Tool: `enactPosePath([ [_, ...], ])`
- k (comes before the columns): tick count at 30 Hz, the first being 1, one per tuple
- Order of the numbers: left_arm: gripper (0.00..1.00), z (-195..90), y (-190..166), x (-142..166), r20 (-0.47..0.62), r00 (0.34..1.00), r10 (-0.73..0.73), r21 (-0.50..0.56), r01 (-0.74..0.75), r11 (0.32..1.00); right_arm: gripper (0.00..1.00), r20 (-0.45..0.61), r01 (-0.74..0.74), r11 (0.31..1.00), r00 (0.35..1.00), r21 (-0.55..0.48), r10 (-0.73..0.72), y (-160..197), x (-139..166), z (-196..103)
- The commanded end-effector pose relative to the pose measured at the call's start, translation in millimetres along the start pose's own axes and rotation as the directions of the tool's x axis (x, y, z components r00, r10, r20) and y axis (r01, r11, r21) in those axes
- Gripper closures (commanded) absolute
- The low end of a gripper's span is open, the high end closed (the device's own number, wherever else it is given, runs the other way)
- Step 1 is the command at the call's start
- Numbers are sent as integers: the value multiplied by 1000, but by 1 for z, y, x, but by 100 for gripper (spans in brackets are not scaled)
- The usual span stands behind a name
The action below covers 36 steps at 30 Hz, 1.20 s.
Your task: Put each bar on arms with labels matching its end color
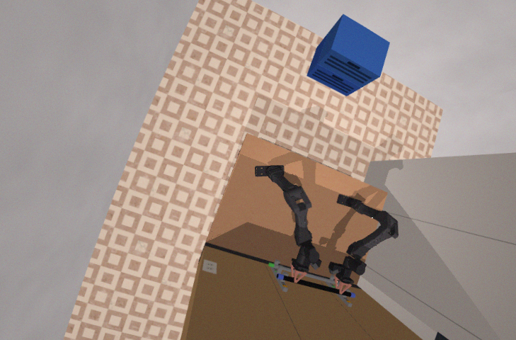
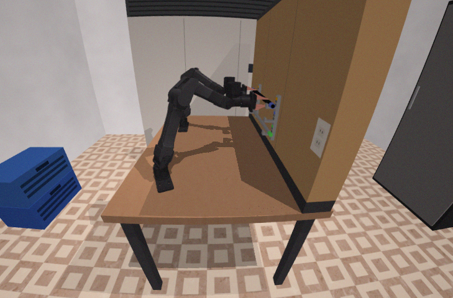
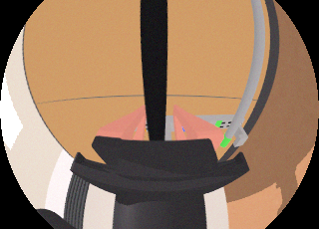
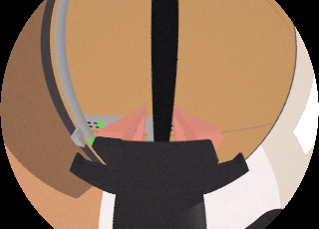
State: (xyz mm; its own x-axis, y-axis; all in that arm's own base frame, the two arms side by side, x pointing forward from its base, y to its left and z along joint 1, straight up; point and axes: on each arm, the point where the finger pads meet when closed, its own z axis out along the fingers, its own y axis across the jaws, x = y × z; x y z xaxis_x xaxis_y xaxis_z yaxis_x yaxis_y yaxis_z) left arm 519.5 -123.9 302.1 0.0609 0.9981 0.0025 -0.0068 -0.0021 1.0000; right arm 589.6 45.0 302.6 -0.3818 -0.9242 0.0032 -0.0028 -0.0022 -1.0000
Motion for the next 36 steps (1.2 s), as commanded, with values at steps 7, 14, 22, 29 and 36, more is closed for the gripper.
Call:
enactPosePath([
  [7,75,3,5,4,-3,1000,-3,6,3,1000,76,-4,-4,1000,1000,0,4,-4,2,4],
  [14,83,3,5,4,-3,1000,-3,6,3,1000,84,-4,-4,1000,1000,1,4,-4,2,4],
  [22,95,3,5,4,-3,1000,-3,6,3,1000,96,-4,-4,1000,1000,1,4,-4,2,4],
  [29,100,3,5,4,-3,1000,-3,6,3,1000,100,-4,-4,1000,1000,1,4,-4,2,4],
  [36,100,5,5,4,-3,1000,-3,6,3,1000,100,-4,-4,1000,1000,1,4,-4,2,6],
])
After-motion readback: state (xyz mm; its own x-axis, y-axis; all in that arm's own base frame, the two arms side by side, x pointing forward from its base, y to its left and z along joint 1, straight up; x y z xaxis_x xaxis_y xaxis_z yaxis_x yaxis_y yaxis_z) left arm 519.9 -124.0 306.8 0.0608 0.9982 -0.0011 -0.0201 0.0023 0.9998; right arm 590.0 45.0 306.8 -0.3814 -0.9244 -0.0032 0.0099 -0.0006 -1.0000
